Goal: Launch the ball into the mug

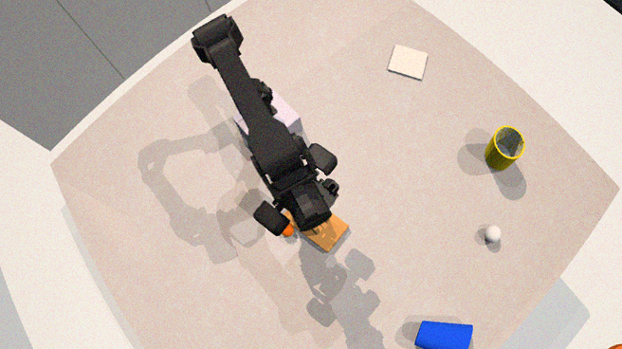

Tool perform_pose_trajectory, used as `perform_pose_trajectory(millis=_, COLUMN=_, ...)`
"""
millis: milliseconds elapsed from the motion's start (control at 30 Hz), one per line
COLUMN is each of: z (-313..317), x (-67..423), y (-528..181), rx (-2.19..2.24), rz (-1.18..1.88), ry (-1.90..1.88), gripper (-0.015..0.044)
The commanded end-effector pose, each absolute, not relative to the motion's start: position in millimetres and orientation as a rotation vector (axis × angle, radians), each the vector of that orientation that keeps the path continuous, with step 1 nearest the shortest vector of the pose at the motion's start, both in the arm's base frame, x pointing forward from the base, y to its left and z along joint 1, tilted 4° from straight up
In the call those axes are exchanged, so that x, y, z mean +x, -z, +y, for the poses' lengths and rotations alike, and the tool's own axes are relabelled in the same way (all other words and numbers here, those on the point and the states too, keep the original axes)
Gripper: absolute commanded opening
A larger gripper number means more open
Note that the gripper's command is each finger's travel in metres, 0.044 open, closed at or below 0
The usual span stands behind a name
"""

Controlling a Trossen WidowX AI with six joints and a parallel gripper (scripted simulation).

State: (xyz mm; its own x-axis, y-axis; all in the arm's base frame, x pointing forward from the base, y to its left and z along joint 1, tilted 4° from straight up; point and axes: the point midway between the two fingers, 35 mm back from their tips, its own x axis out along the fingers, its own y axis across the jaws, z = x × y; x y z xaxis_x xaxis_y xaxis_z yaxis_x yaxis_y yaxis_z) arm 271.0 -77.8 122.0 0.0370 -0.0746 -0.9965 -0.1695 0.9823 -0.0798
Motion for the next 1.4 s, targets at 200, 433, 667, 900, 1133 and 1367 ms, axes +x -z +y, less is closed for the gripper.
perform_pose_trajectory(millis=200, z=-77.2, x=269.9, y=-121.3, rx=-0.188, rz=1.538, ry=-0.074, gripper=0.0)
perform_pose_trajectory(millis=433, z=-79.6, x=266.4, y=-112.6, rx=-0.189, rz=1.538, ry=-0.074, gripper=0.0)
perform_pose_trajectory(millis=667, z=-82.2, x=261.9, y=-102.5, rx=-0.189, rz=1.539, ry=-0.074, gripper=0.0)
perform_pose_trajectory(millis=900, z=-84.6, x=256.9, y=-92.6, rx=-0.189, rz=1.539, ry=-0.074, gripper=0.0)
perform_pose_trajectory(millis=1133, z=-86.7, x=251.6, y=-82.6, rx=-0.189, rz=1.54, ry=-0.073, gripper=0.0)
perform_pose_trajectory(millis=1367, z=-88.2, x=247.2, y=-74.6, rx=-0.189, rz=1.541, ry=-0.073, gripper=0.0)
